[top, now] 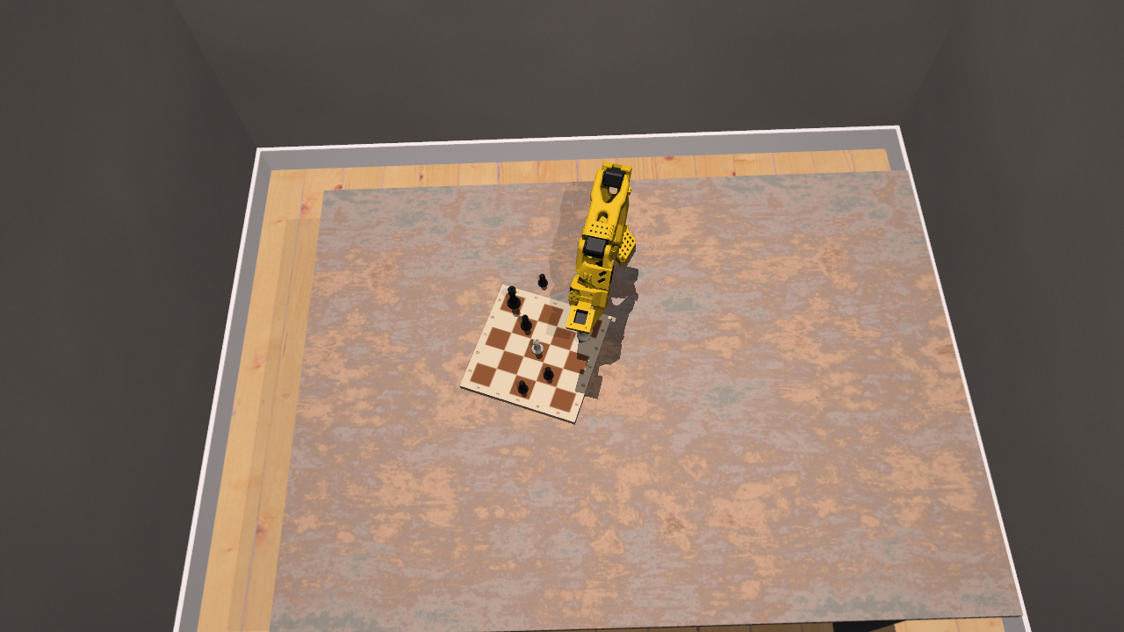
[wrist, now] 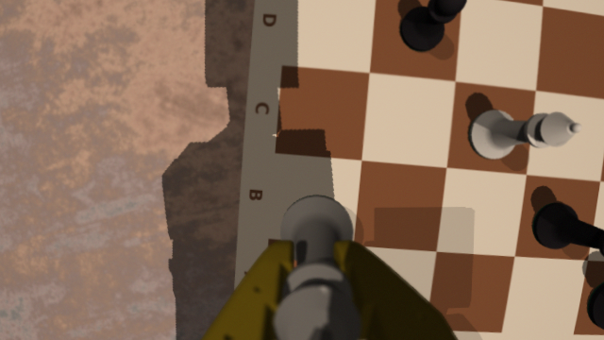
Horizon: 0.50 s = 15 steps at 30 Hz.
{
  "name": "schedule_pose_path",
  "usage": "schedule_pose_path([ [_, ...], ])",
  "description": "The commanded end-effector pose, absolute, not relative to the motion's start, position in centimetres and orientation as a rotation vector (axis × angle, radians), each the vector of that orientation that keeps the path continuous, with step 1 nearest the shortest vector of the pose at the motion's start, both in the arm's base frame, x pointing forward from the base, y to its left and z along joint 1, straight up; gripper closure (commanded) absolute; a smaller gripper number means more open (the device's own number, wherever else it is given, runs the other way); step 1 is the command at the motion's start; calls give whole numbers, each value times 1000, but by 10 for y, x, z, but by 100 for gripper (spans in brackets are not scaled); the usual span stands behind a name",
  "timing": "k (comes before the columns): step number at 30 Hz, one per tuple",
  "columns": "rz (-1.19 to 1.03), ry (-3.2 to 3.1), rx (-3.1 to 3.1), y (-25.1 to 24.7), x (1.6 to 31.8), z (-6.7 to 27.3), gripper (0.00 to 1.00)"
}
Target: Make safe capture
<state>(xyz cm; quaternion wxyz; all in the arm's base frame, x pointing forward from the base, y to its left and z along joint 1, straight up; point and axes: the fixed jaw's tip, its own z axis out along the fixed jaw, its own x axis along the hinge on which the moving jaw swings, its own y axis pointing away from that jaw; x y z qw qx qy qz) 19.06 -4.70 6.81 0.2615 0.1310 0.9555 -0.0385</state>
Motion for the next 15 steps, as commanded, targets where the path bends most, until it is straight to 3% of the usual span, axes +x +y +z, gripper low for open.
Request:
schedule_pose_path([
  [1, -110, 2576, 360, -49, 190, 82, 100],
  [15, -110, 2576, 360, -49, 190, 108, 100],
])
